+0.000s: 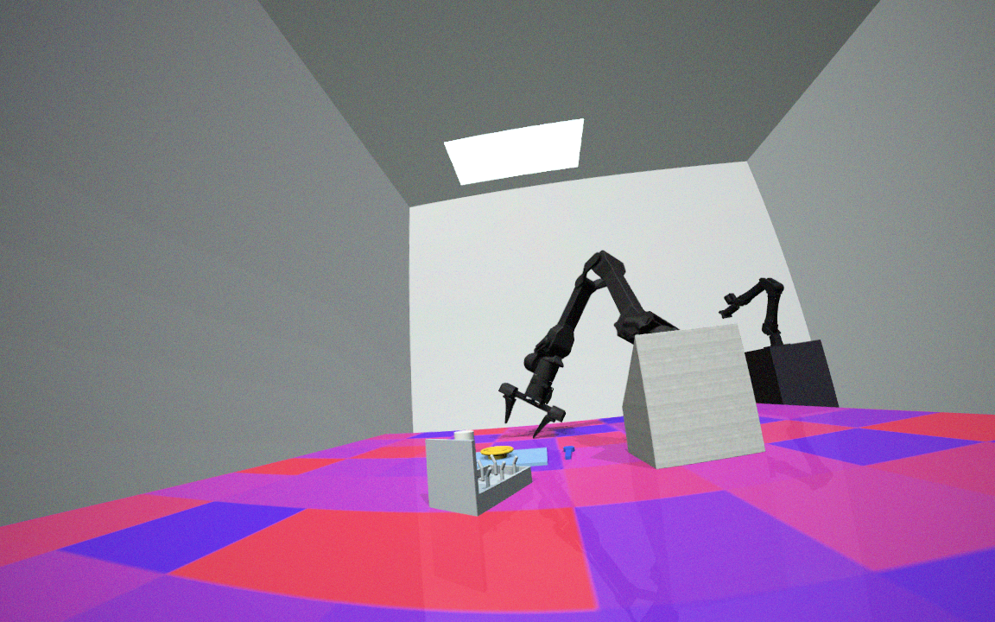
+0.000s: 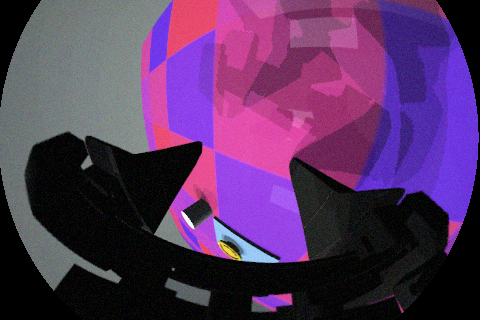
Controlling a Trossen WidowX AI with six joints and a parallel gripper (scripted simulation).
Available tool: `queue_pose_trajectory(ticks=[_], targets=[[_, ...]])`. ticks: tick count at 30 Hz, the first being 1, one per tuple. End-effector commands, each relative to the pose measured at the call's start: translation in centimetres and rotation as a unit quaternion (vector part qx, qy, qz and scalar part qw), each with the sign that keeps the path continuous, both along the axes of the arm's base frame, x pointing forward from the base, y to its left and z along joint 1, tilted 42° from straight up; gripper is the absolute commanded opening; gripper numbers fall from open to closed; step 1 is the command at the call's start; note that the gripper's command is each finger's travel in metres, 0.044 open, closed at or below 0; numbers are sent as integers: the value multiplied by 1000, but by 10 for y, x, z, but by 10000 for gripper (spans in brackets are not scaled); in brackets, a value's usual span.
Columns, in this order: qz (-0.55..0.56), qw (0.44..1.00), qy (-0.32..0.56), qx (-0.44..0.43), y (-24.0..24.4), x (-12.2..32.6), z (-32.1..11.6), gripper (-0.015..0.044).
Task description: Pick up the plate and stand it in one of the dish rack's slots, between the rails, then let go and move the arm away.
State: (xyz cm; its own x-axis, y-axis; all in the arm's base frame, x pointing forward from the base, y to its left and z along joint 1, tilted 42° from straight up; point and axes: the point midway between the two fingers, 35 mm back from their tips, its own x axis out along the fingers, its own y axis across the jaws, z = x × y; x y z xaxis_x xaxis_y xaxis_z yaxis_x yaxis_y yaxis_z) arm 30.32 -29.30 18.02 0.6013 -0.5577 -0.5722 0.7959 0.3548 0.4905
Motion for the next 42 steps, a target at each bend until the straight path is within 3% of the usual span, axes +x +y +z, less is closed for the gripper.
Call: queue_pose_trajectory(ticks=[1,22,42], targets=[[19,999,43,-3,11,7,-15,400],[156,946,278,-58,93,35,-79,400],[305,800,490,-165,172,34,-119,400]])
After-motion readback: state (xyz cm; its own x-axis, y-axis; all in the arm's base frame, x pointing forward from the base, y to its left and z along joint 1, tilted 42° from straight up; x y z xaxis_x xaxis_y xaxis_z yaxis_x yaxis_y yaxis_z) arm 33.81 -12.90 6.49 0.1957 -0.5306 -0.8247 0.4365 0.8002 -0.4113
